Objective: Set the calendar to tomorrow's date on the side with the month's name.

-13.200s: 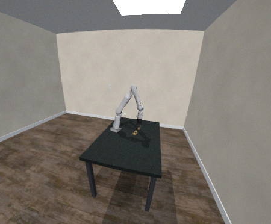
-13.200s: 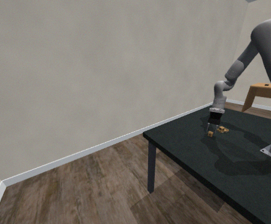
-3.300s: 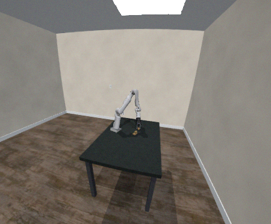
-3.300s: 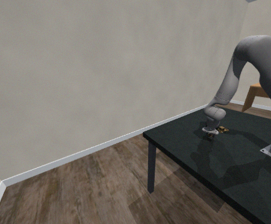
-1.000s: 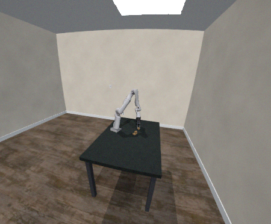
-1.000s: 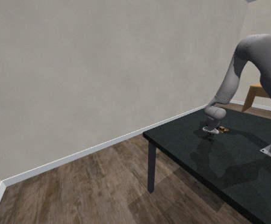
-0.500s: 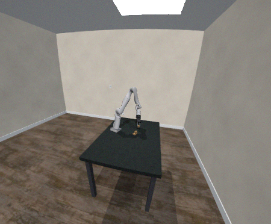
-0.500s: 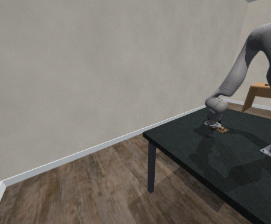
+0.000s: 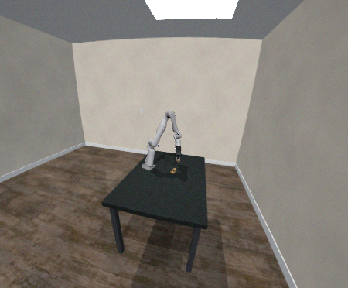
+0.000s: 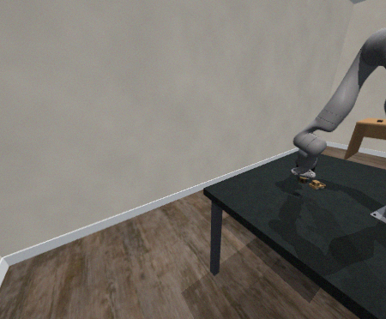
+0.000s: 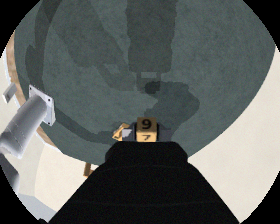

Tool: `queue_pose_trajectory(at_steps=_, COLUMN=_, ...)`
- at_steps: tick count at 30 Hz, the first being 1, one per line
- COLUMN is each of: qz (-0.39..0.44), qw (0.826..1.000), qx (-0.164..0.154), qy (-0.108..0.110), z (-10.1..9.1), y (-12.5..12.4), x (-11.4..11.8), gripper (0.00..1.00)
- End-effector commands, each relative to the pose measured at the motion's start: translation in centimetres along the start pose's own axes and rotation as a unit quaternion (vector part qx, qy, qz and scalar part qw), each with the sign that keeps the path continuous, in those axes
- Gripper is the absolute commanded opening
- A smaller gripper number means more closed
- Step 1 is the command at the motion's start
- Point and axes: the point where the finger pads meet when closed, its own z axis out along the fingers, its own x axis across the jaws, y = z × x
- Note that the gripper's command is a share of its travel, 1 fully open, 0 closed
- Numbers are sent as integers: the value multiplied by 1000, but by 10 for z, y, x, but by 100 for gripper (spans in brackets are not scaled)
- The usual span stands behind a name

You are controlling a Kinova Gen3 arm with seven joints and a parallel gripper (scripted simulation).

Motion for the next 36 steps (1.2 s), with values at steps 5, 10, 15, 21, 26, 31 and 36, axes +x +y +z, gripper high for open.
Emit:
queue_pose_trajectory(at_steps=5, qz=1, qw=1000, qx=1, qy=0, z=-1, y=0, x=0, gripper=57)
queue_pose_trajectory(at_steps=10, qz=0, qw=1000, qx=10, qy=-2, z=0, y=0, x=0, gripper=57)
queue_pose_trajectory(at_steps=15, qz=-1, qw=1000, qx=30, qy=-6, z=1, y=0, x=-2, gripper=57)
queue_pose_trajectory(at_steps=21, qz=-2, qw=997, qx=73, qy=-9, z=2, y=0, x=-3, gripper=57)
queue_pose_trajectory(at_steps=26, qz=-1, qw=994, qx=106, qy=-6, z=1, y=1, x=-2, gripper=57)
queue_pose_trajectory(at_steps=31, qz=0, qw=993, qx=120, qy=-3, z=1, y=2, x=-1, gripper=57)
queue_pose_trajectory(at_steps=36, qz=1, qw=991, qx=130, qy=1, z=0, y=3, x=0, gripper=57)
